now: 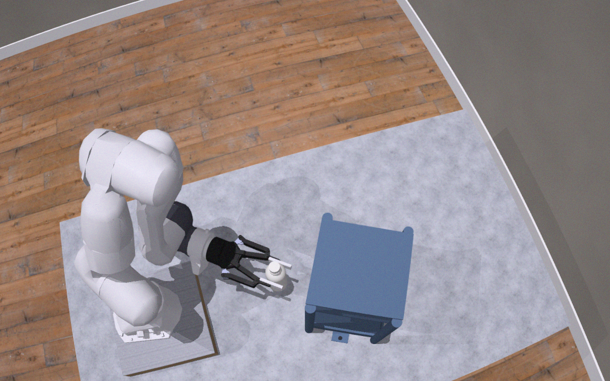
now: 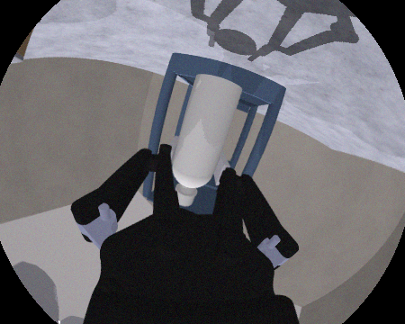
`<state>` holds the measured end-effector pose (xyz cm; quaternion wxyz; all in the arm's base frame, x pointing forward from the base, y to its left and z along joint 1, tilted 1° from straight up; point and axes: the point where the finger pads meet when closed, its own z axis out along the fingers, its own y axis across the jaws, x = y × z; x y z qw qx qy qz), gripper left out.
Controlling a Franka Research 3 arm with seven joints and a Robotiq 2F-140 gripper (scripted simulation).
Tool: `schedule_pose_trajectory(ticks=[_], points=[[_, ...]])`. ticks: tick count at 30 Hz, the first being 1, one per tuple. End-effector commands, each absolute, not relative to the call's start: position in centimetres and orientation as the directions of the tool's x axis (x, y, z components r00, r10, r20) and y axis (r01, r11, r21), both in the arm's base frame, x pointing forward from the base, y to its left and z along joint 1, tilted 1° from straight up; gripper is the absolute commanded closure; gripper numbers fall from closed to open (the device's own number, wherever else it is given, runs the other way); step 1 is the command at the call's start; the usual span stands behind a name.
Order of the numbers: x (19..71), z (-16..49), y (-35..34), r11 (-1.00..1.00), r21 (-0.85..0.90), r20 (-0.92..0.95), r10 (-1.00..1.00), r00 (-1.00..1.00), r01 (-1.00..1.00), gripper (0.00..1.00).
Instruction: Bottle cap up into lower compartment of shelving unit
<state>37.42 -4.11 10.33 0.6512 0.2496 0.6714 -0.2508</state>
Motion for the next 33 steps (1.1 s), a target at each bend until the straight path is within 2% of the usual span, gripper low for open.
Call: schedule_pose_trajectory(ticks=[1, 33], points=[[37.6, 10.5, -4.2, 0.749, -0.001, -1.000, 0.013, -0.017, 0.662, 1.00], [41.0, 10.5, -6.3, 0.749, -0.001, -1.000, 0.013, -0.017, 0.662, 1.00]])
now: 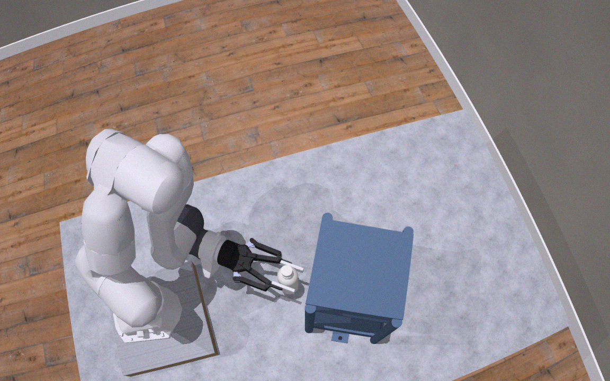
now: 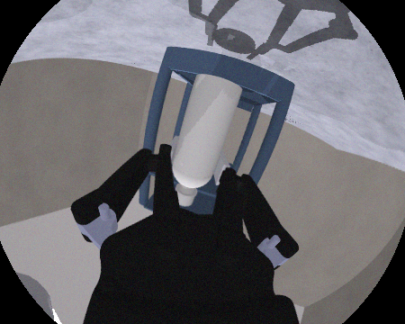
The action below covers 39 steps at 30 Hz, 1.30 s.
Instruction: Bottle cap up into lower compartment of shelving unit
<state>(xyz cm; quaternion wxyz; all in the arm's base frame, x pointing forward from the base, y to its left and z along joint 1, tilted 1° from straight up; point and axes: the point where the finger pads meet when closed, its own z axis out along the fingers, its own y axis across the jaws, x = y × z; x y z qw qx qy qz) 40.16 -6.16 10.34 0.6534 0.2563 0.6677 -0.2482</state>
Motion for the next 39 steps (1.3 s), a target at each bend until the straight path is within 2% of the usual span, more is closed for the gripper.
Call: schedule_pose_trajectory(ticks=[1, 39], points=[[41.2, 10.4, -6.5, 0.749, -0.001, -1.000, 0.013, -0.017, 0.662, 1.00], [49.3, 10.2, -11.4, 0.749, -0.001, -1.000, 0.013, -0.017, 0.662, 1.00]])
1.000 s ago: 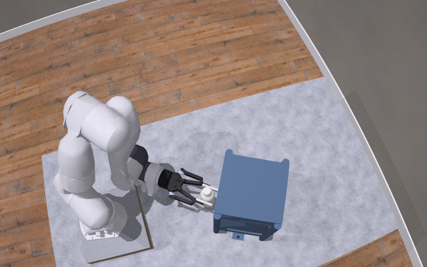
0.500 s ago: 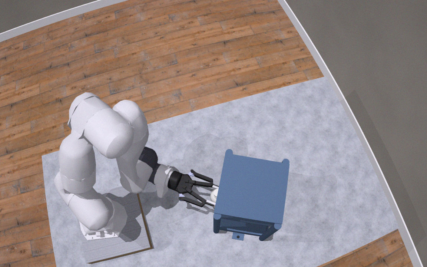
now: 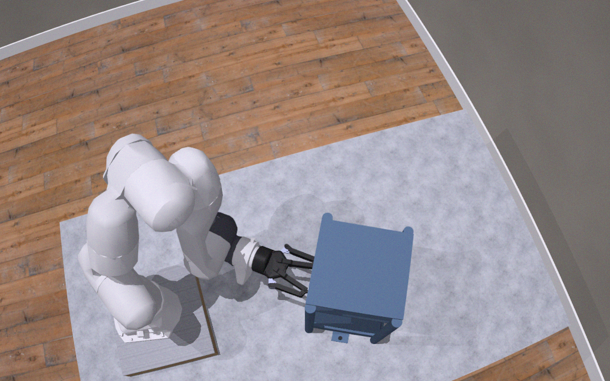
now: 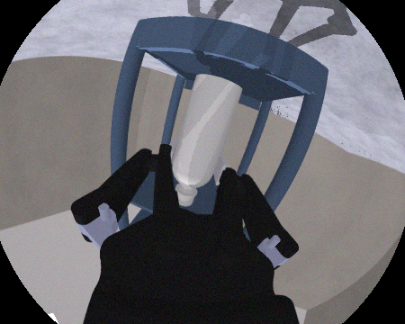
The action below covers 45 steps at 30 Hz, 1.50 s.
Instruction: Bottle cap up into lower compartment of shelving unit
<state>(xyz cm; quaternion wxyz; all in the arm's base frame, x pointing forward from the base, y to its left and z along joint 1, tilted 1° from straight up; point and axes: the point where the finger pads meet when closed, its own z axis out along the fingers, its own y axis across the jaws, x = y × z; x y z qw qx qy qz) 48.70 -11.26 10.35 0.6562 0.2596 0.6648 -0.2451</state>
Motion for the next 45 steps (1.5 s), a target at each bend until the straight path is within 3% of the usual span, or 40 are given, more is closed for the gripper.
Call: schedule_pose_trajectory(ticks=[1, 45], points=[[49.46, 10.24, -11.52, 0.749, -0.001, -1.000, 0.013, -0.017, 0.662, 1.00], [50.41, 10.22, -12.10, 0.749, -0.002, -1.000, 0.013, -0.017, 0.662, 1.00]])
